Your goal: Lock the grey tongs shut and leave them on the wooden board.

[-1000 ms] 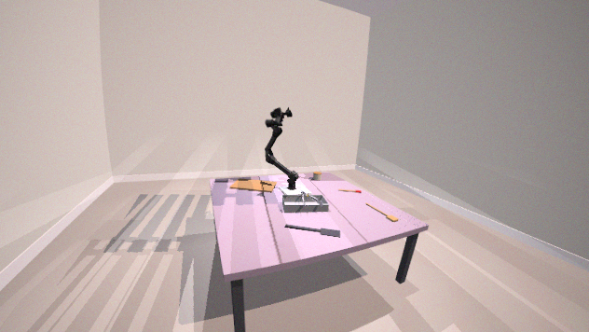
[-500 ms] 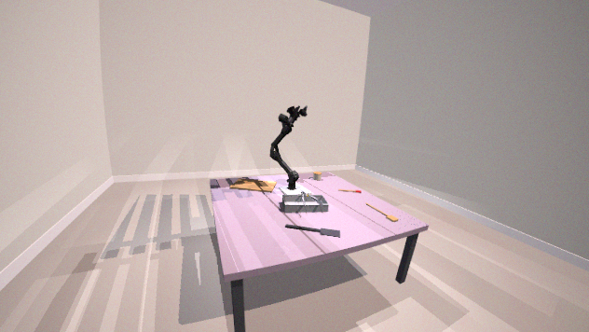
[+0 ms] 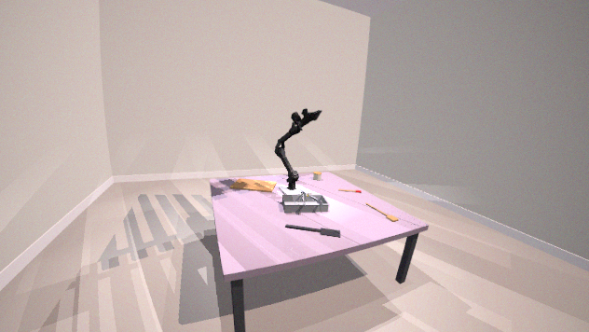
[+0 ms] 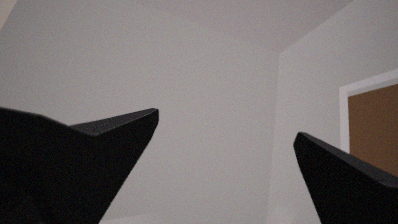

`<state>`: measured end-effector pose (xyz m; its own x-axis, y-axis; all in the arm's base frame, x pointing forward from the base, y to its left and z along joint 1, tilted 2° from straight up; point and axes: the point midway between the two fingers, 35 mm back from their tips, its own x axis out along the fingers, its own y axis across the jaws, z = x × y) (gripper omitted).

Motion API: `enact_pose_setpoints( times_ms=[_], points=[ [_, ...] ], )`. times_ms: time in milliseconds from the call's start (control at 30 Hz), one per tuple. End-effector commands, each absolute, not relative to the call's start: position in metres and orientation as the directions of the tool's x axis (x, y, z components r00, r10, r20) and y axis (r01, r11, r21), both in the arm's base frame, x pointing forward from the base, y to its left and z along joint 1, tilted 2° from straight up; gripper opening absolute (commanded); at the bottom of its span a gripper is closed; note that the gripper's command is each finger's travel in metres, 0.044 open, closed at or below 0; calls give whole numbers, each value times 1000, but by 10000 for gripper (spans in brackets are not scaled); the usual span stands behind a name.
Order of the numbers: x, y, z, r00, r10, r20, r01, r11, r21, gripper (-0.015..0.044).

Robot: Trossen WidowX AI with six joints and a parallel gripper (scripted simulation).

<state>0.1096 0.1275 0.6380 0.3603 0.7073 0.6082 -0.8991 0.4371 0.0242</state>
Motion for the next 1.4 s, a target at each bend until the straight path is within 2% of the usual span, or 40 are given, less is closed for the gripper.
enact_pose_setpoints(
  times_ms=[0, 167, 367, 567, 800, 1067, 1367],
  points=[
    [171, 133, 612, 520, 686, 509, -786, 618, -31, 440],
    [243, 130, 567, 703, 630, 330, -588, 776, -228, 440],
    [298, 117, 518, 822, 552, 143, -445, 778, -444, 440],
    [342, 98, 462, 885, 460, -70, -385, 639, -666, 440],
    [376, 69, 392, 882, 342, -324, -437, 336, -834, 440],
    [392, 32, 315, 778, 212, -592, -589, -86, -804, 440],
    [382, -10, 234, 543, 90, -835, -683, -531, -501, 440]
  ],
)
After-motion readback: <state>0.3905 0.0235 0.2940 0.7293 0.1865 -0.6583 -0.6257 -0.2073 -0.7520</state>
